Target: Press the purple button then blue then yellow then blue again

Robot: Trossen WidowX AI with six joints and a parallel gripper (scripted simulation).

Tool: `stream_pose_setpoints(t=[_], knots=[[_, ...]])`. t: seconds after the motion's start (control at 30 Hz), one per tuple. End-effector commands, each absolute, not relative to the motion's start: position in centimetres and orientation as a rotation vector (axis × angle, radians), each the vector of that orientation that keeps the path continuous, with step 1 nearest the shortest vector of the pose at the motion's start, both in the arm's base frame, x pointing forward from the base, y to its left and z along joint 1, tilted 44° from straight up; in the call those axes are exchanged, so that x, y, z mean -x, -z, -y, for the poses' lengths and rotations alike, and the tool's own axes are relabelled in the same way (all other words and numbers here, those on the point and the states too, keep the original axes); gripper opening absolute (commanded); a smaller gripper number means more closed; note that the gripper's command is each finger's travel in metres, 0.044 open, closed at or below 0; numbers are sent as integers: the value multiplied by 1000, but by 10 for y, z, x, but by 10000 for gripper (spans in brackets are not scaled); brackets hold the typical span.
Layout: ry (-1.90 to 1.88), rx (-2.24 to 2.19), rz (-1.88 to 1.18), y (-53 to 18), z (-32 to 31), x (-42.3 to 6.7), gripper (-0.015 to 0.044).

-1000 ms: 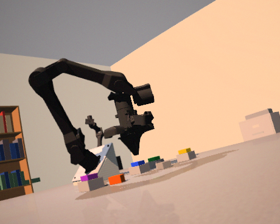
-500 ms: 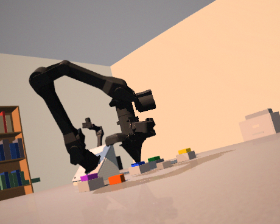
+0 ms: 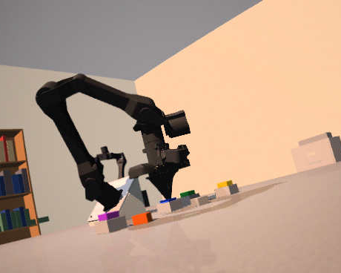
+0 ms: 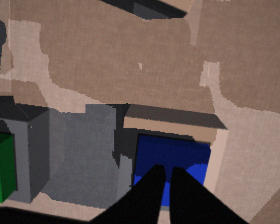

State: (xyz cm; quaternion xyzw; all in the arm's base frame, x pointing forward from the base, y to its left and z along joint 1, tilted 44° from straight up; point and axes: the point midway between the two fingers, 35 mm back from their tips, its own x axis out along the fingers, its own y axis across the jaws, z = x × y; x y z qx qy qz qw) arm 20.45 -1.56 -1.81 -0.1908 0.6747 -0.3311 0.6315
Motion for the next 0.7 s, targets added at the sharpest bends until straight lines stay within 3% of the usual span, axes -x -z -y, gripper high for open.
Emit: stream_pose_setpoints(t=[0.0, 0.33, 0.67], knots=[[758, 446, -1549, 18, 17, -203, 20], [757, 445, -1550, -6, -6, -208, 20], [746, 436, -1549, 23, -87, -262, 283]])
